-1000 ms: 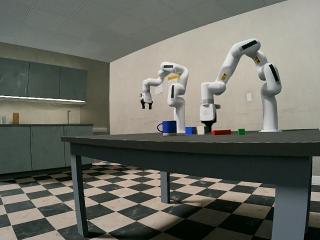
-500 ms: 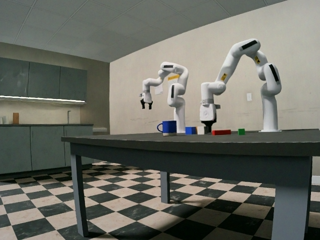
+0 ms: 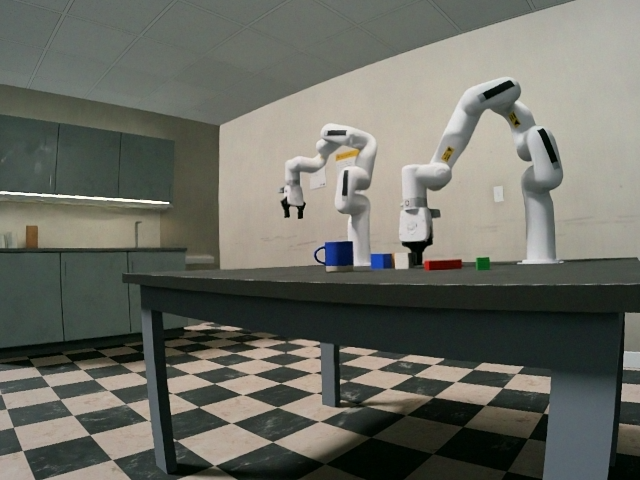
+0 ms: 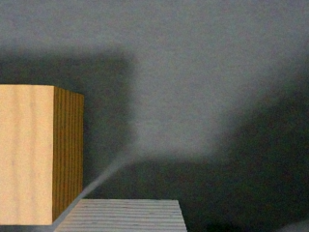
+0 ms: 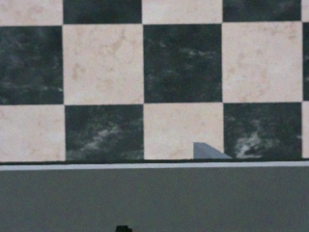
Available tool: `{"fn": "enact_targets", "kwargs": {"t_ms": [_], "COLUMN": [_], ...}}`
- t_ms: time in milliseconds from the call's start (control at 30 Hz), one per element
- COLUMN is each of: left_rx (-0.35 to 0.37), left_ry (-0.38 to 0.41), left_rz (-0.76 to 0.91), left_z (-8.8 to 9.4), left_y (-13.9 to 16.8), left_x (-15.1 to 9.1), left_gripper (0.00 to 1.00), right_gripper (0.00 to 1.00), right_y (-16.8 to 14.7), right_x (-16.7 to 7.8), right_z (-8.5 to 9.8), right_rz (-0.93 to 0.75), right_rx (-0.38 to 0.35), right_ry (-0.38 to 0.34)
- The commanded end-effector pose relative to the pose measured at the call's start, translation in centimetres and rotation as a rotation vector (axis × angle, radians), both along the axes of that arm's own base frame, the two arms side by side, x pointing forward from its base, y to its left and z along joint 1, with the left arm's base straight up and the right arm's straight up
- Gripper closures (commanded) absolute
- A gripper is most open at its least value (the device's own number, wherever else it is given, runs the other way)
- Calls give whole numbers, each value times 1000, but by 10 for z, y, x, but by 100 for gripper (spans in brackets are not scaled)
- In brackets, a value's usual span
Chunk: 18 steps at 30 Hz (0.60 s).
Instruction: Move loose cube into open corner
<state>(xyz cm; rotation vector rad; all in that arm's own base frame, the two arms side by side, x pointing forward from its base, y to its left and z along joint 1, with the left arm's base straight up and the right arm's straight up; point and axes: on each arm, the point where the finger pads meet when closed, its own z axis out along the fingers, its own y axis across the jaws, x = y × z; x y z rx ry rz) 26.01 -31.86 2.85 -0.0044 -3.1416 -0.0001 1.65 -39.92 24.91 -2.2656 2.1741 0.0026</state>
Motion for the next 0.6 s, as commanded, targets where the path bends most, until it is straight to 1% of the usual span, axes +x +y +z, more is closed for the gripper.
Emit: {"fn": "enact_targets", "kwargs": {"t_ms": [0, 567], "left_rx": [-2, -2], "left_ry": [-2, -1], "left_rz": [0, 0], "left_z": [1, 1], "left_y": [-1, -5], "left_x": [1, 1], "left_gripper": [100, 100], "right_gripper": [0, 0], "right_y": [0, 0], "right_x": [0, 0], "right_z": [1, 1], "right_rz": [0, 0], "right_rx": [-2, -2], "right_ry": [0, 0]}}
